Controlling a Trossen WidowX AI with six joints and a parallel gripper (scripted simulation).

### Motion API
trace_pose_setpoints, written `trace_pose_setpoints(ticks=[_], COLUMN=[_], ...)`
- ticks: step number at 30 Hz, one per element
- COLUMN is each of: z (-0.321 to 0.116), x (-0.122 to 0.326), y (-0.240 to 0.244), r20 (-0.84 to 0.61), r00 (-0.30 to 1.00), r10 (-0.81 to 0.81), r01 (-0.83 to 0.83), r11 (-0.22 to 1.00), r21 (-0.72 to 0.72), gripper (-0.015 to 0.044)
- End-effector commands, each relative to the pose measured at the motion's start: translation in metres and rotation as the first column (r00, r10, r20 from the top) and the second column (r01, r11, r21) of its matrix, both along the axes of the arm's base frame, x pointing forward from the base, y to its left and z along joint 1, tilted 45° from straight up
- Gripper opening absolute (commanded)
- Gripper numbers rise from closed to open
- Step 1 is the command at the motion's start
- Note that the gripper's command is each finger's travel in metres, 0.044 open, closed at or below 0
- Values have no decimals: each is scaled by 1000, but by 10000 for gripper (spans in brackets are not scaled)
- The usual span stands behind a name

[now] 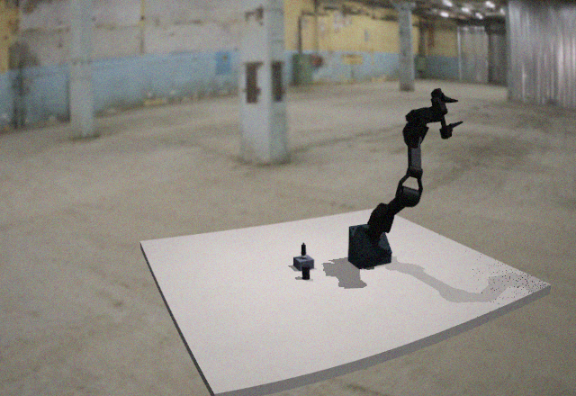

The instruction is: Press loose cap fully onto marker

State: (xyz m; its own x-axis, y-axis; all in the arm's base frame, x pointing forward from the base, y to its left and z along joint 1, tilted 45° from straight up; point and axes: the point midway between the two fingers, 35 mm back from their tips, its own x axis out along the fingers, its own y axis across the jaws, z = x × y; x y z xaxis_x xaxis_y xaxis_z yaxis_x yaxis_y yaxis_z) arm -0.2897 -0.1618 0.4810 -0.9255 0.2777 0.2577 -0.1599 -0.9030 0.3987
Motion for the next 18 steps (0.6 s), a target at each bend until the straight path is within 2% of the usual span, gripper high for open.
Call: trace_pose_setpoints(ticks=[1, 6, 10, 14, 18], z=[0, -8, -23, -31, -43], x=[0, 5, 20, 43, 57], y=[-1, -40, -93, -122, -151], r20=[1, 29, 79, 113, 155], r00=[1000, 993, 960, 929, 893], r10=[3, 117, 270, 351, 423], r01=[-3, -120, -282, -369, -448], r11=[1000, 985, 918, 877, 797], r21=[3, 123, 278, 307, 404], gripper=[374, 245, 245, 245, 245])
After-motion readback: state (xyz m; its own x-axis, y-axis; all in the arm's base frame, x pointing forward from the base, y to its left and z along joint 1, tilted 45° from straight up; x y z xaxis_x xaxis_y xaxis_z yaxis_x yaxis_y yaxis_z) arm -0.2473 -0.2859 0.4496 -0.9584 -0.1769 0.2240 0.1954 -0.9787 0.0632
